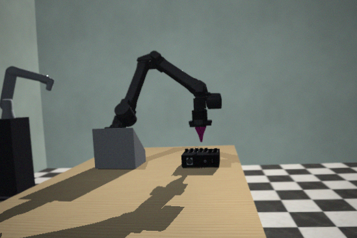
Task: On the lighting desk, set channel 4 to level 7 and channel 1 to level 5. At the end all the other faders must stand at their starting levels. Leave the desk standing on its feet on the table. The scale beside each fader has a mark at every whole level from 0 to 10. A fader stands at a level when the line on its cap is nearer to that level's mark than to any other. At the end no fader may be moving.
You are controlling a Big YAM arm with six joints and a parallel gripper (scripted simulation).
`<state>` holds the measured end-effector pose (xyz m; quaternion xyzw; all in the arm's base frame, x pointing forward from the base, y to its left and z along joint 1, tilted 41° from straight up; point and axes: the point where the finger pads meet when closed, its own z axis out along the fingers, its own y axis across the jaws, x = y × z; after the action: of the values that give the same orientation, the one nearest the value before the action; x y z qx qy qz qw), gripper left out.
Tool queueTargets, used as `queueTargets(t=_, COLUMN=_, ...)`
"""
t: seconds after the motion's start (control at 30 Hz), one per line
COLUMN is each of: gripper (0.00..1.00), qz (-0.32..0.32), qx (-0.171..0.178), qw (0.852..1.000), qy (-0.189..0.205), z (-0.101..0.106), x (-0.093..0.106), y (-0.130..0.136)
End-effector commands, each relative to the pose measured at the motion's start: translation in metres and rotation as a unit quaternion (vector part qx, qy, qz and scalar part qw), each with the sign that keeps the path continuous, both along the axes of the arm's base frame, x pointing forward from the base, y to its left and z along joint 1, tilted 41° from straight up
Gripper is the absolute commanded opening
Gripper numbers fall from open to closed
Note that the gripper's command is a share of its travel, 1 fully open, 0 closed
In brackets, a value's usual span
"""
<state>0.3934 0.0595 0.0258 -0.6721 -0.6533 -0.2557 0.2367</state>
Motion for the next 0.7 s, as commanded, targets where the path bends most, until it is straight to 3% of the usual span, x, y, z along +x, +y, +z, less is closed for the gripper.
queueTargets(t=0.0, gripper=0.0, qz=-0.003, qx=-0.002, qw=1.0, qy=-0.005, z=-0.001, x=0.003, y=0.001)
queueTargets(t=0.67, gripper=0.0, qz=0.0, qx=-0.001, qw=1.0, qy=-0.004, z=-0.011, x=0.003, y=0.012)
